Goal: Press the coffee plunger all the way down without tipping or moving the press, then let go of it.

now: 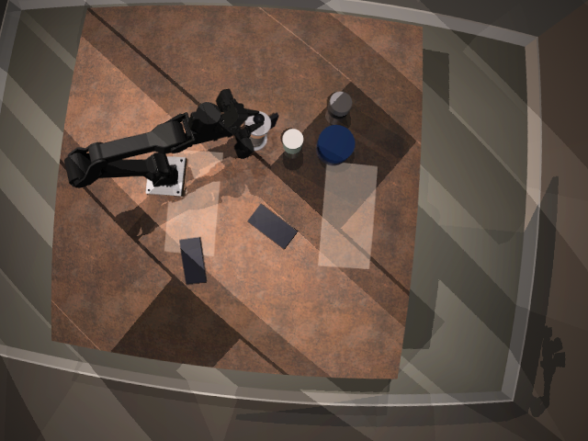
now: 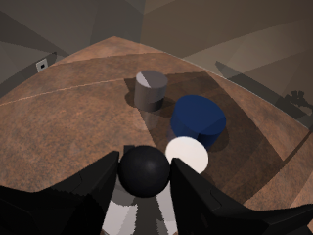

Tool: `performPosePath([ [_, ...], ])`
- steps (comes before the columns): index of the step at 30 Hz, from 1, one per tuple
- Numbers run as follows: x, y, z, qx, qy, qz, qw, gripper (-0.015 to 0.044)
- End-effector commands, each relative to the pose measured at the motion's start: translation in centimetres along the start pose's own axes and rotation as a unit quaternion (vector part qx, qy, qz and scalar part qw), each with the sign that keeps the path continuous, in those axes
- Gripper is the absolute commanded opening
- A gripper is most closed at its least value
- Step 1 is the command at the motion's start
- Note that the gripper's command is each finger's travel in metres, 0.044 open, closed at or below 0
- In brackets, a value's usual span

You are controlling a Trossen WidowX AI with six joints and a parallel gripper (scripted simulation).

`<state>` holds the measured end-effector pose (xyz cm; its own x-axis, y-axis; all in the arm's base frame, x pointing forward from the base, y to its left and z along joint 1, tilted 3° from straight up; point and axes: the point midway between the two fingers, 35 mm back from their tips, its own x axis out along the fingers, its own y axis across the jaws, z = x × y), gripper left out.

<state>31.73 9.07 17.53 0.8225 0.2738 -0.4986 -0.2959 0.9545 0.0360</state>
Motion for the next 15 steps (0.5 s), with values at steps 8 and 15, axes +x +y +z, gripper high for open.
performPosePath([
  [8, 0.04, 0.0, 0.0, 0.0, 0.0, 0.0, 1.0, 0.0127],
  [15, 0.04, 0.0, 0.0, 0.0, 0.0, 0.0, 1.0, 0.0206],
])
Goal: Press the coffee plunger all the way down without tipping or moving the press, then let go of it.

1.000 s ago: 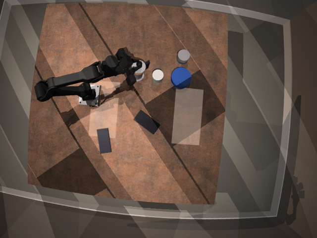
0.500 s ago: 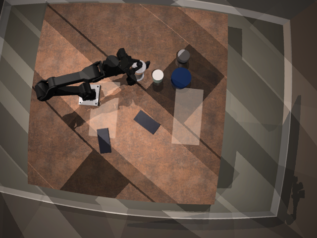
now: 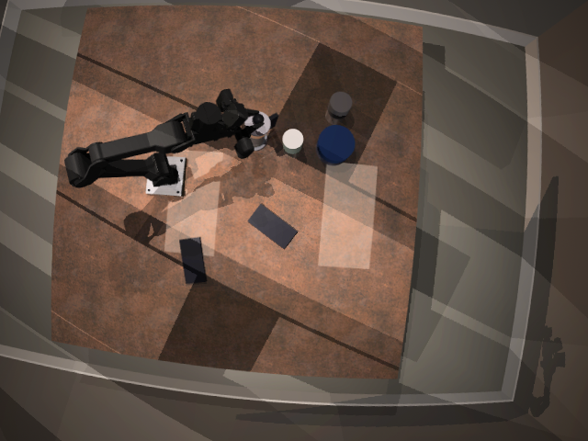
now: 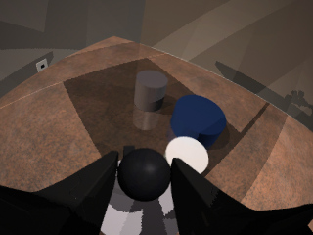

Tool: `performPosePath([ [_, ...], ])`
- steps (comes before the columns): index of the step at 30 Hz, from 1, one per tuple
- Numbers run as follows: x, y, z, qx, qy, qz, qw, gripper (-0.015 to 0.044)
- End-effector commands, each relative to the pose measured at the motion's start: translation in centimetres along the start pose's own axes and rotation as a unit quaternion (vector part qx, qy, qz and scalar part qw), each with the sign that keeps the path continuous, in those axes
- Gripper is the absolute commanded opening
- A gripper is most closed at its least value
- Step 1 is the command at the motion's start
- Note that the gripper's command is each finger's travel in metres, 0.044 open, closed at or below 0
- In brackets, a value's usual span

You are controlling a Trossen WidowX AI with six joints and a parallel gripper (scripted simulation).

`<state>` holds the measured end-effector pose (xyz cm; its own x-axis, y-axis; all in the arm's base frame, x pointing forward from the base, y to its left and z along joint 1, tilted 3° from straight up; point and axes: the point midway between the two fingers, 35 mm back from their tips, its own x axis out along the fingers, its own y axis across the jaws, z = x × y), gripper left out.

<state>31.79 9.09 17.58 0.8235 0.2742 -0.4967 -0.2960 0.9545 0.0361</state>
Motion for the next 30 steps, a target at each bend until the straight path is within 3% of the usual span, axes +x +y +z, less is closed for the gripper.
performPosePath([
  [1, 0.0, 0.0, -0.1, 0.0, 0.002, 0.0, 1.0, 0.0232],
  [9, 0.0, 0.0, -0.1, 0.0, 0.002, 0.0, 1.0, 0.044],
  [15, -0.8, -0.1, 0.9, 0.0, 0.002, 0.0, 1.0, 0.044],
  [22, -6.7, -0.2, 5.2, 0.003, 0.01, 0.0, 1.0, 0.044],
  [30, -6.6, -0.2, 4.9, 0.003, 0.01, 0.0, 1.0, 0.044],
])
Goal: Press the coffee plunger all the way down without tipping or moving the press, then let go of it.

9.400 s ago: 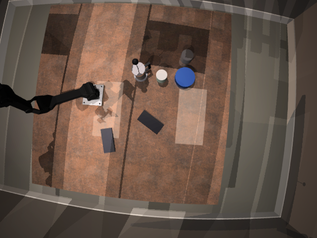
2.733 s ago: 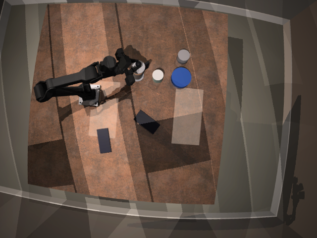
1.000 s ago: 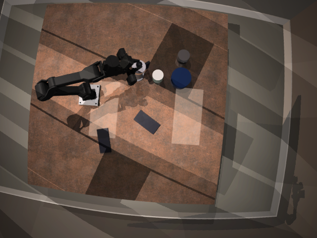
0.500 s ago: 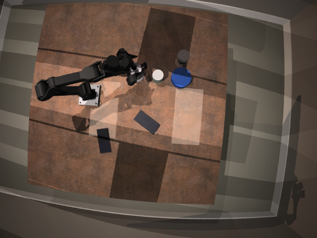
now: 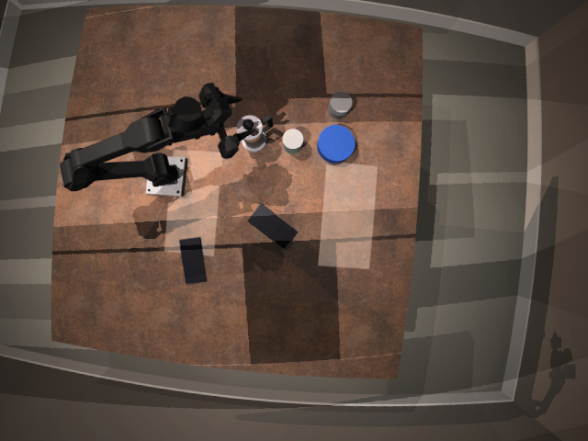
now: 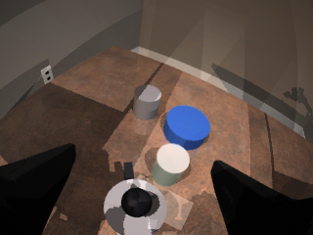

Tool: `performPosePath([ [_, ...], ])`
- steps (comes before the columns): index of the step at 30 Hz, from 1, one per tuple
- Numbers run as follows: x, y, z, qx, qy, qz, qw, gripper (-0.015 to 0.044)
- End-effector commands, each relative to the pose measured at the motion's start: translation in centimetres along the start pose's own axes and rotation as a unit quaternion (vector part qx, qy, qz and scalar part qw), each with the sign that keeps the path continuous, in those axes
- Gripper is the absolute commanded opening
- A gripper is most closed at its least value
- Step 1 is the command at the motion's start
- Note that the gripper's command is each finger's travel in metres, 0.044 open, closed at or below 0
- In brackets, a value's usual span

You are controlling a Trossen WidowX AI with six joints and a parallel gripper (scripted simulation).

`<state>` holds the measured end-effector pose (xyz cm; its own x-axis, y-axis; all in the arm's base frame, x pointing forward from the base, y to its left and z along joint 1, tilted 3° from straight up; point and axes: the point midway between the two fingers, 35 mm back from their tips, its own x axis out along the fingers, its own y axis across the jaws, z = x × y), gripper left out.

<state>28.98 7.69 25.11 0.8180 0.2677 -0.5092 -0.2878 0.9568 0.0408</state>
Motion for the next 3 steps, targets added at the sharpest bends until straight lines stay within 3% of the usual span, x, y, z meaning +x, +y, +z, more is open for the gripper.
performPosePath([
  [1, -0.14, 0.05, -0.08, -0.001, 0.003, 0.002, 1.0, 0.044],
  [3, -0.14, 0.05, -0.08, -0.001, 0.003, 0.002, 1.0, 0.044],
])
